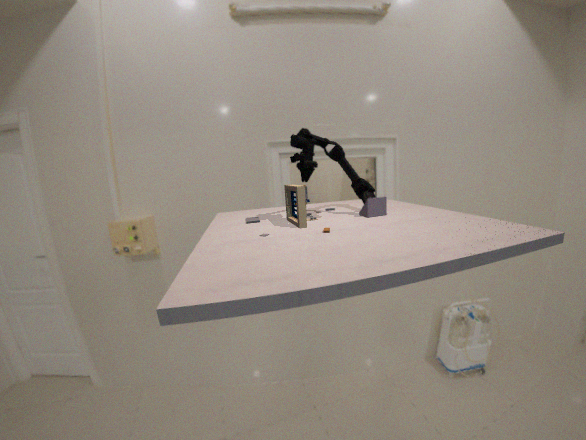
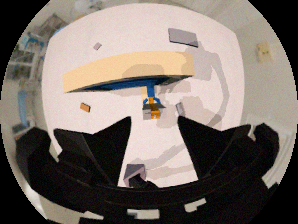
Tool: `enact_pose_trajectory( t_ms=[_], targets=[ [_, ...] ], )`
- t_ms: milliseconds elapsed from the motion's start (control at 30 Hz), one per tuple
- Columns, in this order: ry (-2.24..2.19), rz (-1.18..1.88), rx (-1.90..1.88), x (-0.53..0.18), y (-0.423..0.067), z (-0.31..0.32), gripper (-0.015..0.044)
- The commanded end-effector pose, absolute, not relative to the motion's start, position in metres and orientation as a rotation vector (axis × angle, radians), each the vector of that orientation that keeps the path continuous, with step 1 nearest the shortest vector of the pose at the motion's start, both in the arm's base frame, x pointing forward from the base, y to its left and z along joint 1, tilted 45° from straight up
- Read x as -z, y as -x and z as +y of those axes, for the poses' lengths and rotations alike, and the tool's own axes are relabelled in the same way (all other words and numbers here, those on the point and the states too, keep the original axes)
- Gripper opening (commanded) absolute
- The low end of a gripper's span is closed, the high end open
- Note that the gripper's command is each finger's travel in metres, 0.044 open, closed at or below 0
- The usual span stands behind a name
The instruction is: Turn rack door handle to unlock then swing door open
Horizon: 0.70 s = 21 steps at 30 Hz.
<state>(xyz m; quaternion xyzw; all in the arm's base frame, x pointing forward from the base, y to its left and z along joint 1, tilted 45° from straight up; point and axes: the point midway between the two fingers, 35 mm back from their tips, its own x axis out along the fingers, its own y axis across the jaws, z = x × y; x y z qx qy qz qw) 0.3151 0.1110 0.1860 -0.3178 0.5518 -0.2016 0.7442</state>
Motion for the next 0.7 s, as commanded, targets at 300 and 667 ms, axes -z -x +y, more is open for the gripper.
enact_pose_trajectory(
  t_ms=[300, 667],
  targets=[
    [0.711, 1.256, 0.456, -0.175, -0.322, 0.099, 0.0287],
    [0.722, 1.308, 0.460, -0.163, -0.326, 0.087, 0.0287]
  ],
)
